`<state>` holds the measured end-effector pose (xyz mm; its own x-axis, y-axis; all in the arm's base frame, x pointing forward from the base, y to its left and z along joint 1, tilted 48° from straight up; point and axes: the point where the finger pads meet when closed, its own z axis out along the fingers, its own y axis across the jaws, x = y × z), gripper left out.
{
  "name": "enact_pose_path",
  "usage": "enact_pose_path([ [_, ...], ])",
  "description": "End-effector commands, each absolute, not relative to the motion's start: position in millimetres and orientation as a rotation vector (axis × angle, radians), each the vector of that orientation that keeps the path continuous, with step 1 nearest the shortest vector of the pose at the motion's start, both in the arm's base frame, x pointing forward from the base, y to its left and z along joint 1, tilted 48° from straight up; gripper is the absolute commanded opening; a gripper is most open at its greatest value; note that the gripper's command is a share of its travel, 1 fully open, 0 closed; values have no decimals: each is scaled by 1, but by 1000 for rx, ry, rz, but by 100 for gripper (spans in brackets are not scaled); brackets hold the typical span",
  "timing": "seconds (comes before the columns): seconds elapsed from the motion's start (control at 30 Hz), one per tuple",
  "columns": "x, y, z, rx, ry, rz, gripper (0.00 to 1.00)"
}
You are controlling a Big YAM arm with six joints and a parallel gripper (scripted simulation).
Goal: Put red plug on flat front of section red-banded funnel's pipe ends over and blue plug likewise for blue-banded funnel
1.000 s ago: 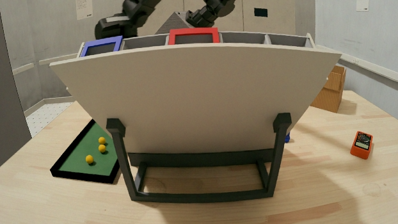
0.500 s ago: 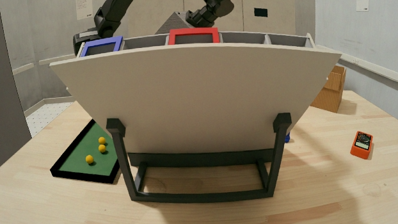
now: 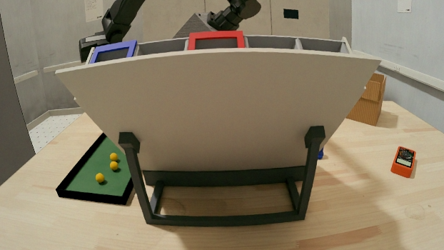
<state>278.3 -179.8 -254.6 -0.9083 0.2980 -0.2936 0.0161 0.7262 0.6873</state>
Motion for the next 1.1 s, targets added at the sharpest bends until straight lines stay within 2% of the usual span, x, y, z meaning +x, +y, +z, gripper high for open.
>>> enact_pose_path([
  [0.0, 282, -196, -259, 228, 2535, 970, 80],
  [1.07, 282, -197, -260, 240, 2539, 988, 80],
])
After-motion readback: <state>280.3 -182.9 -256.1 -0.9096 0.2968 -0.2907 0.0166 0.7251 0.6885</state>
